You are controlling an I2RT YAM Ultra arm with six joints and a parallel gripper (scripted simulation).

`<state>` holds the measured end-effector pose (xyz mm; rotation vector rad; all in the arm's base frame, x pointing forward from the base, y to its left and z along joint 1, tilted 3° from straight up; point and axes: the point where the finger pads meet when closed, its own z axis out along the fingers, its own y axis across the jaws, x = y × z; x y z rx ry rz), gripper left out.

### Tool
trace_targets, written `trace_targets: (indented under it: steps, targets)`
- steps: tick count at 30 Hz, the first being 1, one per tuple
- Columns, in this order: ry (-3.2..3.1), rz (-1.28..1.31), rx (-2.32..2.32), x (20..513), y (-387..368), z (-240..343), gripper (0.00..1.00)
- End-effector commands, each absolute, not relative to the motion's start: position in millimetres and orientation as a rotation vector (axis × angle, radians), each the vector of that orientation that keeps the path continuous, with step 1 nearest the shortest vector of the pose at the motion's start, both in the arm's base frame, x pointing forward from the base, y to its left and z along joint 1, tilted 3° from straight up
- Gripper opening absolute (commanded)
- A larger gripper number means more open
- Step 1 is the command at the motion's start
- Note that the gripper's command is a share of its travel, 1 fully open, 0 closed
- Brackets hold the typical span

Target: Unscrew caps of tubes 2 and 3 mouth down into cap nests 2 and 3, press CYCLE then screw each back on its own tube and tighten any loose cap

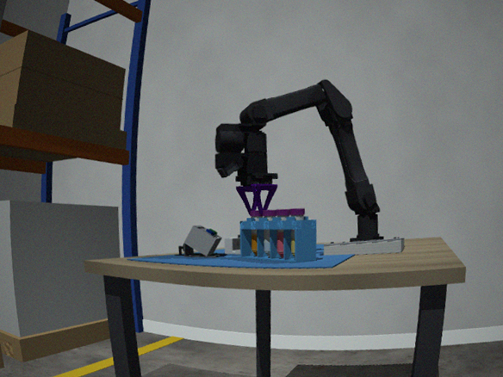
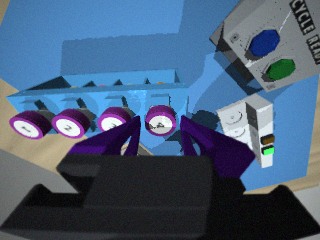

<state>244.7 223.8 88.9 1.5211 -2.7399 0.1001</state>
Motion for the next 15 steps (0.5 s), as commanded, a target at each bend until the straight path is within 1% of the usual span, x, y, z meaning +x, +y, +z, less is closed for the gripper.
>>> trace_targets:
  steps: [1,13,14,15]
  targets:
    - [-2.760,0.090,1.534,248.1,227.1,91.2,0.49]
    - [-2.760,0.090,1.534,248.1,226.9,90.1,0.49]
    - [-2.760,0.090,1.534,248.1,227.0,90.1,0.00]
    - [-2.760,0.090,1.534,248.1,227.0,90.1,0.00]
